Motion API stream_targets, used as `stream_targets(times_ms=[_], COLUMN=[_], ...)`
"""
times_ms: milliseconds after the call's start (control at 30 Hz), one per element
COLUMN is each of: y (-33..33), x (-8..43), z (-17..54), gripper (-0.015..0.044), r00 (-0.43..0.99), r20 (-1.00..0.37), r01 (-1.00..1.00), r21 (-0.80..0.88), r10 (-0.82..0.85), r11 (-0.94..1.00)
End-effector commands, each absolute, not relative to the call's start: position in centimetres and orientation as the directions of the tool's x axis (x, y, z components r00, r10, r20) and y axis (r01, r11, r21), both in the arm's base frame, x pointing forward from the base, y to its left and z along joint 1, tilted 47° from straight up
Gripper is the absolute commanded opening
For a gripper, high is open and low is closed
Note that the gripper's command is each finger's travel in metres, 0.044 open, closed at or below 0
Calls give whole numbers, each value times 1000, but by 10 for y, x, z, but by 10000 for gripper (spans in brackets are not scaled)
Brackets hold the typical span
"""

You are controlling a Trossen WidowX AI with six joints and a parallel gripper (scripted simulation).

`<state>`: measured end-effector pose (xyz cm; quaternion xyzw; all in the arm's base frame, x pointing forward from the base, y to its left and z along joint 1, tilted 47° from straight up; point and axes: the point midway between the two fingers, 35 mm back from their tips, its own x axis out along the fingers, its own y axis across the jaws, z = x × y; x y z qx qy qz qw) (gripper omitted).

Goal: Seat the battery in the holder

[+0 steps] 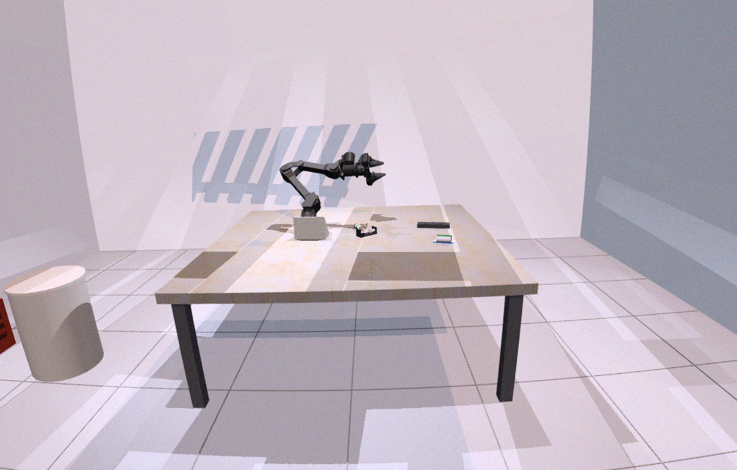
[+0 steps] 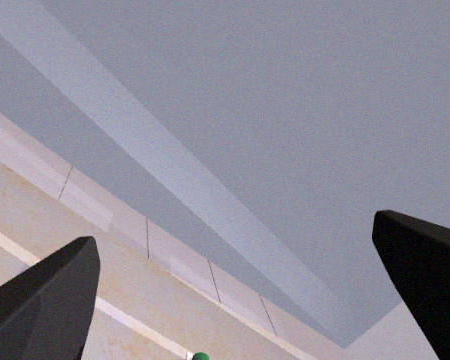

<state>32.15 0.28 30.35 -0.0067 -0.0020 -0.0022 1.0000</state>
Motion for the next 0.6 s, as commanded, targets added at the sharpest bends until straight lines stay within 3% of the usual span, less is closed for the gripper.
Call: stream_targets(times_ms=[0, 67, 167, 300, 433, 567], y=[4, 13, 33, 50, 68, 88], x=[323, 331, 328, 307, 273, 232], z=[299, 267, 200, 151, 119, 109], gripper=[374, 321, 247, 247, 247, 247], r00=[1000, 982, 849, 638, 360, 59], r20=[-16, -172, -478, -679, -780, -736], r01=[-4, -59, -53, 107, 405, 768], r21=[-3, 96, 347, 545, 625, 465], r10=[4, 74, 225, 363, 511, 674], r11=[1000, 994, 936, 832, 668, 440])
